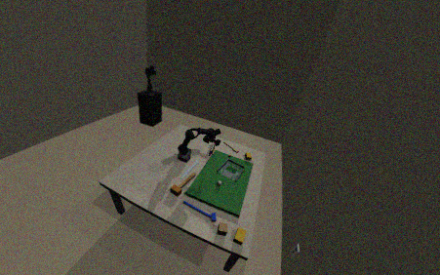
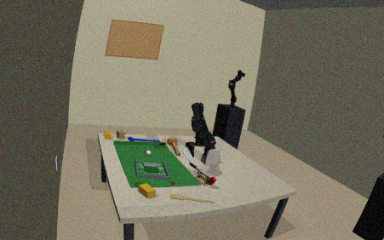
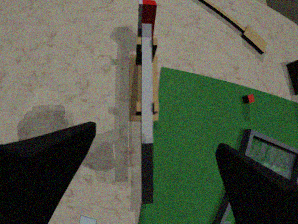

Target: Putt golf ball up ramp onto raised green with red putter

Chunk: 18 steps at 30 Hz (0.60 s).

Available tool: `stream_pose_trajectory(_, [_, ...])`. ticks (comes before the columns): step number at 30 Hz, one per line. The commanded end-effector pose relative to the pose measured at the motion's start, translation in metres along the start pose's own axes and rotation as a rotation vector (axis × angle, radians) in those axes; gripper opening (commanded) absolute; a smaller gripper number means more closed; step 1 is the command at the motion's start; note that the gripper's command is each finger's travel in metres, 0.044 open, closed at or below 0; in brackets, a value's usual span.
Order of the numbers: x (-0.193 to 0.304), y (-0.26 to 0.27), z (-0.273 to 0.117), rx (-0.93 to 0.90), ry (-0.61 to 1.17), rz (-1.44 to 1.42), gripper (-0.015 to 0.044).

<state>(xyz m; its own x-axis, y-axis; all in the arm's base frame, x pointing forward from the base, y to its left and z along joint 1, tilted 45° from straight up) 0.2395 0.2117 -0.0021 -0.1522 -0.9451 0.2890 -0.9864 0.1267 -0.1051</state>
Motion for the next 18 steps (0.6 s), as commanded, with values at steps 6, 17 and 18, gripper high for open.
stream_pose_trajectory(6, [0.042,-0.025,0.025,-0.098,0.215,-0.145,0.0440])
stream_pose_trajectory(17, [0.055,-0.021,0.043,-0.098,0.216,-0.145,0.0440])
stream_pose_trajectory(18, [0.055,-0.020,0.044,-0.098,0.216,-0.145,0.0440])
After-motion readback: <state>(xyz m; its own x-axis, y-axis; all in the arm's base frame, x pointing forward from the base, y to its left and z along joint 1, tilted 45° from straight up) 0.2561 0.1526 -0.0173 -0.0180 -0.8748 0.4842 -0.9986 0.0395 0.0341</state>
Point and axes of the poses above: the point midway between the two fingers, 35 mm back from their tips, its own z axis out along the fingers, its own y axis across the jaws, x = y × z, the point moved 8 cm from there along -z, back along the fingers, and after that the axes turned 4 degrees about z, right-handed, at the moved point
